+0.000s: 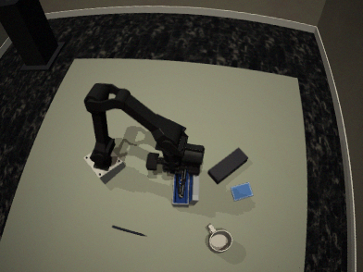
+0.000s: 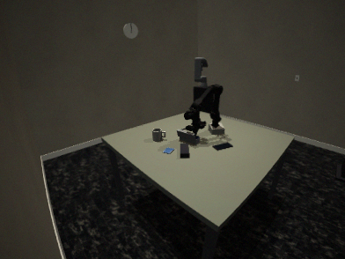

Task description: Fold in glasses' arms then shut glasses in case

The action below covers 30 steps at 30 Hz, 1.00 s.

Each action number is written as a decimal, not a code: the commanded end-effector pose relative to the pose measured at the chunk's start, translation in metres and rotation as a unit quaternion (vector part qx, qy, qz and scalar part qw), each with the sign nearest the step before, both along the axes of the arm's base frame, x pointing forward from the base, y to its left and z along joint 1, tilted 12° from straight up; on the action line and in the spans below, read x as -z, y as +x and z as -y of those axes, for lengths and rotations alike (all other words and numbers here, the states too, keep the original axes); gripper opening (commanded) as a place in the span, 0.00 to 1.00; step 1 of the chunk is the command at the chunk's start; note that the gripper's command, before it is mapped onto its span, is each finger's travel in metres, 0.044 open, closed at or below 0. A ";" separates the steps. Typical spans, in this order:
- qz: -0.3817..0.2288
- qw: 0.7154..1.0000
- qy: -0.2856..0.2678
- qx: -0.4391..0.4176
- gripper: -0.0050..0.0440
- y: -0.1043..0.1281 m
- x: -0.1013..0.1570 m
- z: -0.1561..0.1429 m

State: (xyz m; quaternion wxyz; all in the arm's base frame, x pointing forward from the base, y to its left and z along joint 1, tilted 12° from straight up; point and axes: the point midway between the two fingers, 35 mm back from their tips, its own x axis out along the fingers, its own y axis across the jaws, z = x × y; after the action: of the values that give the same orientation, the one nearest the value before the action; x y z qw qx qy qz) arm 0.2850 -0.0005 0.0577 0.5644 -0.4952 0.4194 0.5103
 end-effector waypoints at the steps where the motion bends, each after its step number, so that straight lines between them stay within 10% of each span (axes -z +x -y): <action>1: -0.001 1.000 0.001 0.000 0.10 0.000 0.001 0.000; 30: -0.001 1.000 0.001 0.000 0.10 0.025 -0.002 0.001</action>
State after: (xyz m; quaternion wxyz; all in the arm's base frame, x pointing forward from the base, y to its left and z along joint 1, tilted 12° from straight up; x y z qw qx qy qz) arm 0.3063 -0.0035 0.0606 0.5657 -0.4950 0.4185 0.5098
